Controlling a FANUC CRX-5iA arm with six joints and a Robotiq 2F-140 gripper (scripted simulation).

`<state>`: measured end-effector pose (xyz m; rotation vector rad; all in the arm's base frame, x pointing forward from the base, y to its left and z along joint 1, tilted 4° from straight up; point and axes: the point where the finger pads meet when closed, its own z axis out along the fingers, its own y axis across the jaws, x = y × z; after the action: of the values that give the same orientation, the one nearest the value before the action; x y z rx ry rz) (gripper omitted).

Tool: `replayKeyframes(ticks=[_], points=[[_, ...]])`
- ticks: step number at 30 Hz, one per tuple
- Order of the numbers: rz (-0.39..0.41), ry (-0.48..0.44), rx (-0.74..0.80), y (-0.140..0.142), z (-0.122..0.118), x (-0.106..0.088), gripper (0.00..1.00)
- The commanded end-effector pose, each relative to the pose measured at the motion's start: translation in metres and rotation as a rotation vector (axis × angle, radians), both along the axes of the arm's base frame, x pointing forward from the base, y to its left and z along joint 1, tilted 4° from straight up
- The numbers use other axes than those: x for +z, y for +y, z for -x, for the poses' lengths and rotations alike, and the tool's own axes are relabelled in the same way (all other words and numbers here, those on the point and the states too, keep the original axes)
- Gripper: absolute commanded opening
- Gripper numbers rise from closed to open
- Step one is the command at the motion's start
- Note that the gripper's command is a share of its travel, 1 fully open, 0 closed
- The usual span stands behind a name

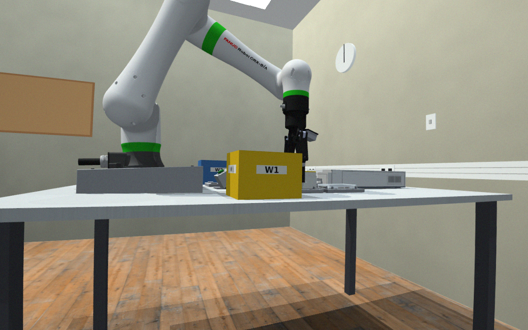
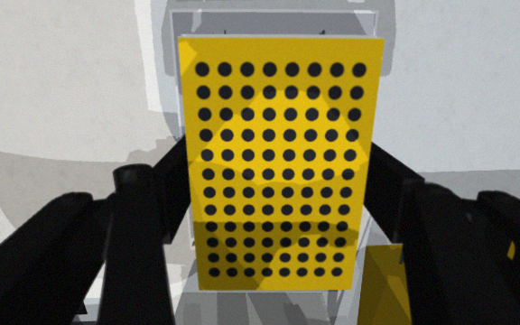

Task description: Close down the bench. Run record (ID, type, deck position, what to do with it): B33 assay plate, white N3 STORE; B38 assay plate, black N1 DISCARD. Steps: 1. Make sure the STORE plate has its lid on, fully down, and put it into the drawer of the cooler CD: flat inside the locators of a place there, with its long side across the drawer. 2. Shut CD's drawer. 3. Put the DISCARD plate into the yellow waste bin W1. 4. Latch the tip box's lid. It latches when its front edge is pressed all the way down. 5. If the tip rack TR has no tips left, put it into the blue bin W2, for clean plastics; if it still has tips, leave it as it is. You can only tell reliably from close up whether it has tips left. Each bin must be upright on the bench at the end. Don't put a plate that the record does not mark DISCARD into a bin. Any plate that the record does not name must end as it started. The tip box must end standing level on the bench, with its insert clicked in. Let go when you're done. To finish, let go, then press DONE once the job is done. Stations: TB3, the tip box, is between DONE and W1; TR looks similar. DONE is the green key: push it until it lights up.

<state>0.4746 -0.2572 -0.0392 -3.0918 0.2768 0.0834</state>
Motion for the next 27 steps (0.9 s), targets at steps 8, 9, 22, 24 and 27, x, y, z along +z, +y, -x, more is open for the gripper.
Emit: replayKeyframes(ticks=[8,9,22,24,27], points=[[0.001,-0.002,0.0,-0.0005,-0.0007,0.002,0.1],[0.001,-0.002,0.0,-0.0005,-0.0007,0.0023,0.1],[0.001,-0.002,0.0,-0.0006,-0.0009,0.0063,0.1],[0.001,-0.002,0.0,-0.0006,-0.0009,0.0066,0.1],[0.001,-0.002,0.0,-0.0007,-0.001,0.0076,0.1]])
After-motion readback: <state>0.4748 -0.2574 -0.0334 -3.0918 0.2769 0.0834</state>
